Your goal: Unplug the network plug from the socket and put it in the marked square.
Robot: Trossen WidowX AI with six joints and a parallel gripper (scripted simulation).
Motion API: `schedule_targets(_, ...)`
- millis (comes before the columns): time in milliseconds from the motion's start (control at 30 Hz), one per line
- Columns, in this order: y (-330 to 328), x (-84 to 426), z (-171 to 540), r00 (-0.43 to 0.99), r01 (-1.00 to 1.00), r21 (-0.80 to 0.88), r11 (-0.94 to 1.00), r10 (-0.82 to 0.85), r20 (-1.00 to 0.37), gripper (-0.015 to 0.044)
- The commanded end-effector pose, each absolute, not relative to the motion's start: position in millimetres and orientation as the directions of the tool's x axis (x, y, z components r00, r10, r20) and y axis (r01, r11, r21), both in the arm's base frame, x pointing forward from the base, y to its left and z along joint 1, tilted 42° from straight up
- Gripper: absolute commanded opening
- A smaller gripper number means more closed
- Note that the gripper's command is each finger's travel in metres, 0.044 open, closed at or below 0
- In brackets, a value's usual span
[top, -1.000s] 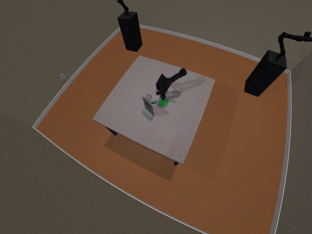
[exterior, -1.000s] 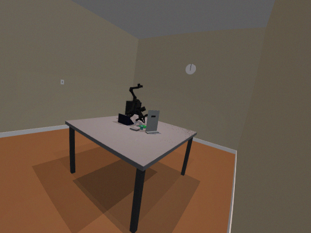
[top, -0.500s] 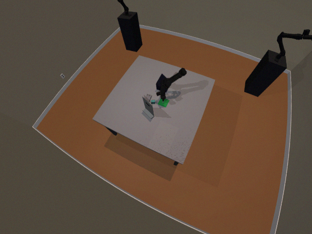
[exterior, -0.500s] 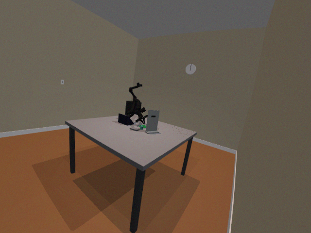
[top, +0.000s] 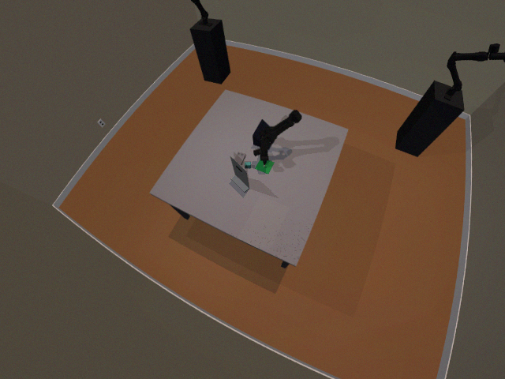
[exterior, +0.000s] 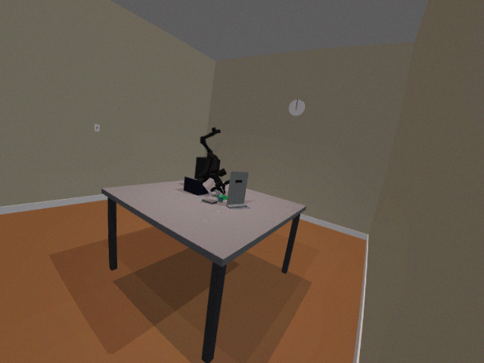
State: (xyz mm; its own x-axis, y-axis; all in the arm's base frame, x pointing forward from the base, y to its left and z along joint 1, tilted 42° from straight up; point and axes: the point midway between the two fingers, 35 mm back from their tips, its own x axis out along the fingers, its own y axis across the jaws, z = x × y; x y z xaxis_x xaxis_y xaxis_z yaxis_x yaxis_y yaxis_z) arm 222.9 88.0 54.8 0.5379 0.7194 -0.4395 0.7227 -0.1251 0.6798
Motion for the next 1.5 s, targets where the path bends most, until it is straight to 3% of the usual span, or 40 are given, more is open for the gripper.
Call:
schedule_targets(0,91.4,221.0,50.4,0.535,0.73,0.671,-0.13,0.72,-0.442,0.0)
schedule_targets(967,96.9,222.0,49.2,0.539,0.723,0.678,-0.131,0.722,-0.435,0.0)
schedule_targets(1167,96.9,222.0,49.2,0.539,0.723,0.678,-0.131,0.722,-0.435,0.0156)
schedule_targets(1467,94.7,221.0,49.7,0.538,0.724,0.677,-0.129,0.721,-0.437,0.0156)
